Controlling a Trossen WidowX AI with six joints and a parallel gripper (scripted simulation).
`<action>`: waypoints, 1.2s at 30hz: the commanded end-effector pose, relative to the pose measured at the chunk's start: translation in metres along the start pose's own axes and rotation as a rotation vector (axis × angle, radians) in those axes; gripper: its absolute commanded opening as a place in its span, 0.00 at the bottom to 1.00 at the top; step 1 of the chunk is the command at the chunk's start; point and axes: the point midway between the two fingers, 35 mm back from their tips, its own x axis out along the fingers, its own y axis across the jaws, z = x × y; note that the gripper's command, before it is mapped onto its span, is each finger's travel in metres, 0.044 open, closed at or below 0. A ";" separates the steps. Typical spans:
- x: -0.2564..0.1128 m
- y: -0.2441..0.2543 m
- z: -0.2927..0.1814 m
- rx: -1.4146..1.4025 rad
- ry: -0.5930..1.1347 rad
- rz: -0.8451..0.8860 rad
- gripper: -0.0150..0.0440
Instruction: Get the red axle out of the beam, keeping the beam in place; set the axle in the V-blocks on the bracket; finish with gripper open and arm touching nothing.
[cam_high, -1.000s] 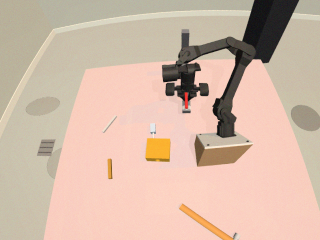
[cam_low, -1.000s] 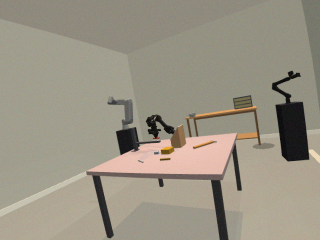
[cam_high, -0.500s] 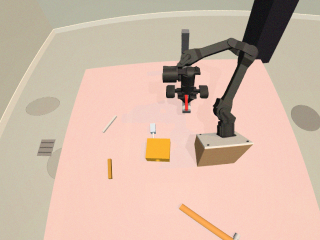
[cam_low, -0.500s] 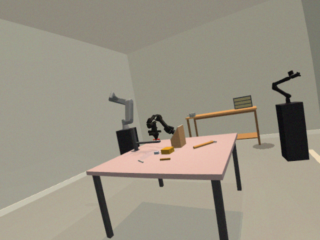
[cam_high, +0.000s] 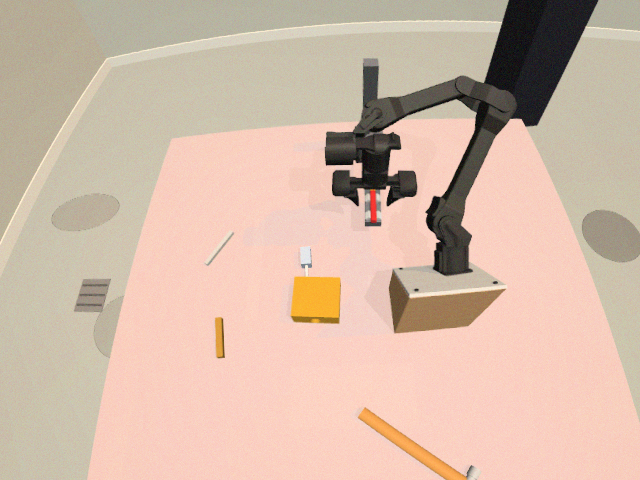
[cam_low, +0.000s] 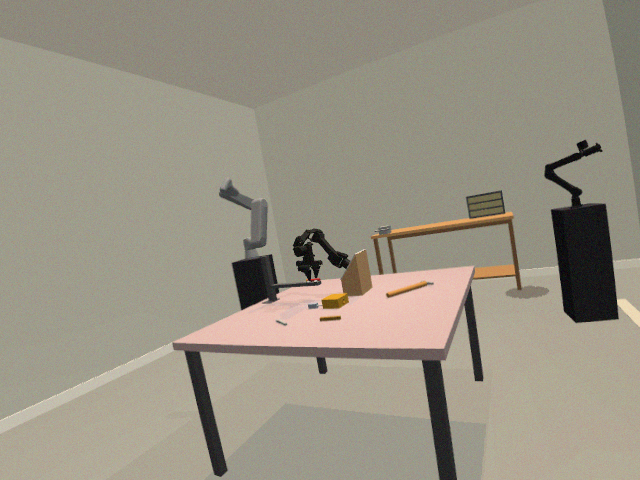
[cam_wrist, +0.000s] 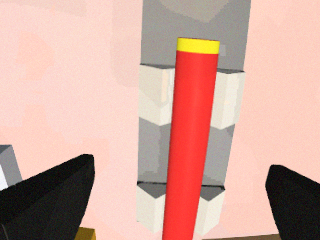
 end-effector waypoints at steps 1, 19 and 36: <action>-0.003 0.000 0.000 0.000 -0.001 -0.001 1.00; -0.019 -0.002 -0.001 -0.005 -0.001 -0.006 1.00; -0.019 -0.002 -0.001 -0.005 -0.001 -0.006 1.00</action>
